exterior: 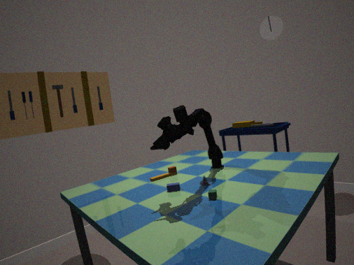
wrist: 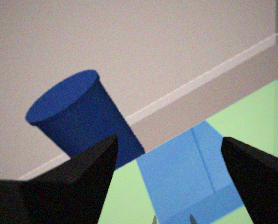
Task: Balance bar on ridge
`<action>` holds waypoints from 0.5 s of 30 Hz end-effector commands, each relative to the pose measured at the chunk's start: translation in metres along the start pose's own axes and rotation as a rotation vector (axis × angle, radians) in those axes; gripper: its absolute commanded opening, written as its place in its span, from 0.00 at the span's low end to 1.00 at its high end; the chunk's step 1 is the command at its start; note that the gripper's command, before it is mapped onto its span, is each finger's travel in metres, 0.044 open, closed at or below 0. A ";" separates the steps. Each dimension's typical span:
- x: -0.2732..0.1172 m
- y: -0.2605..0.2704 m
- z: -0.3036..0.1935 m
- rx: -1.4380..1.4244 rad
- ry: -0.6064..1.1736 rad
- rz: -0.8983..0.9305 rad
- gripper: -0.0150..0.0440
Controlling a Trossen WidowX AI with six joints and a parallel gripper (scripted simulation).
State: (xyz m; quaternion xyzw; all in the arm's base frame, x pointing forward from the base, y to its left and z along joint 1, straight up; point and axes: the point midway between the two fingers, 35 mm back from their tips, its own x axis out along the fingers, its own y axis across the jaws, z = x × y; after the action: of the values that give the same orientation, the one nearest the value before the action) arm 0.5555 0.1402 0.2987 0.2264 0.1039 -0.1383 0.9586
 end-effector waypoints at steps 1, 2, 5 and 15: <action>0.009 -0.026 0.004 -0.071 0.039 -0.046 0.79; 0.012 -0.033 0.004 -0.091 0.052 -0.060 0.79; 0.020 -0.057 0.006 -0.150 0.093 -0.101 0.79; 0.034 -0.138 0.010 -0.317 0.257 -0.222 0.79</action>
State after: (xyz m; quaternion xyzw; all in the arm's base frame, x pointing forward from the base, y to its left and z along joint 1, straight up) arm 0.5509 0.0270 0.2489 0.0934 0.2459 -0.1916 0.9456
